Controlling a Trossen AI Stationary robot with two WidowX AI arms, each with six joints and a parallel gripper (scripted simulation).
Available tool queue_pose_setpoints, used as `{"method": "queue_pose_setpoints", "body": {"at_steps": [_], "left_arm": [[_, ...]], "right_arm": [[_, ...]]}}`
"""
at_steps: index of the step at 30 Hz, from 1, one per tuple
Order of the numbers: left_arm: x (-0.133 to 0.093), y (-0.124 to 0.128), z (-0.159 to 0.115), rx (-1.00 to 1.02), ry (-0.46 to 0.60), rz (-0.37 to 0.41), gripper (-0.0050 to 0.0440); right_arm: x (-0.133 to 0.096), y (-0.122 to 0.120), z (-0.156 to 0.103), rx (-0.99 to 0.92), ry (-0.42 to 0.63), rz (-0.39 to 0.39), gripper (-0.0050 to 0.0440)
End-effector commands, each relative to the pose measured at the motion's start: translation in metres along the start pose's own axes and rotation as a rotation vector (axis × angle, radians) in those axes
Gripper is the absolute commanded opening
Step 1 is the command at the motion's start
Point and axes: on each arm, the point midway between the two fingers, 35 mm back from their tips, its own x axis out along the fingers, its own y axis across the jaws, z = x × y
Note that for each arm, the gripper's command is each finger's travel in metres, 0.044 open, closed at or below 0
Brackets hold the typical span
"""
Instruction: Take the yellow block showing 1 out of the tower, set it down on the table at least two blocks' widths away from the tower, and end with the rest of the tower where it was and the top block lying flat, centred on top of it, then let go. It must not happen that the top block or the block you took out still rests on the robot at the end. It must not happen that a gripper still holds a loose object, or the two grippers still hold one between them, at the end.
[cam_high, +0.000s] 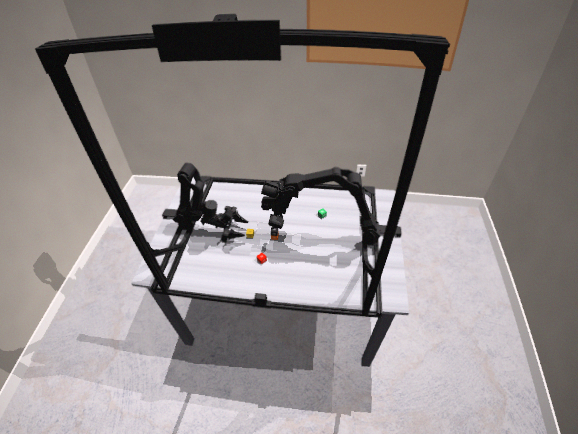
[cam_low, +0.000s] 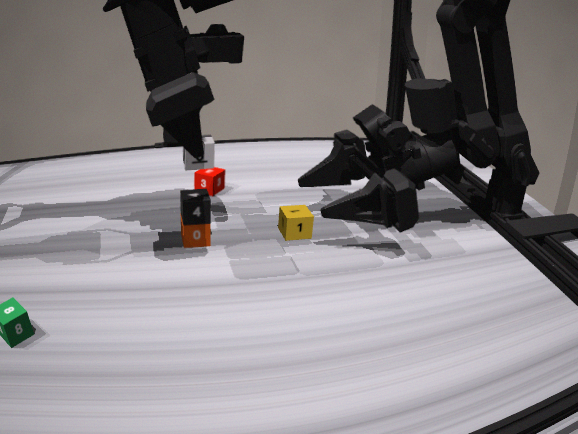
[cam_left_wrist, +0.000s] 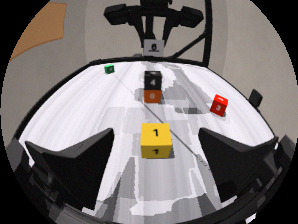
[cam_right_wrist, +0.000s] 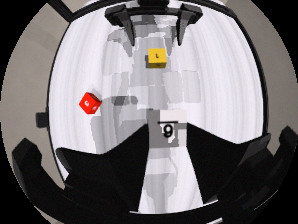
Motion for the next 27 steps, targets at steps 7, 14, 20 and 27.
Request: {"method": "queue_pose_setpoints", "body": {"at_steps": [7, 14, 20, 27], "left_arm": [[-0.001, 0.0006, -0.0006, -0.004, 0.002, 0.004, 0.04], [-0.001, 0.0006, -0.0006, -0.004, 0.002, 0.004, 0.04], [-0.001, 0.0006, -0.0006, -0.004, 0.002, 0.004, 0.04], [-0.001, 0.0006, -0.0006, -0.004, 0.002, 0.004, 0.04]], "right_arm": [[0.0322, 0.0001, -0.0142, -0.003, 0.013, 0.002, 0.0], [0.0322, 0.0001, -0.0142, -0.003, 0.013, 0.002, 0.0], [0.0322, 0.0001, -0.0142, -0.003, 0.013, 0.002, 0.0048], [0.0322, 0.0001, -0.0142, -0.003, 0.013, 0.002, 0.0216]]}}
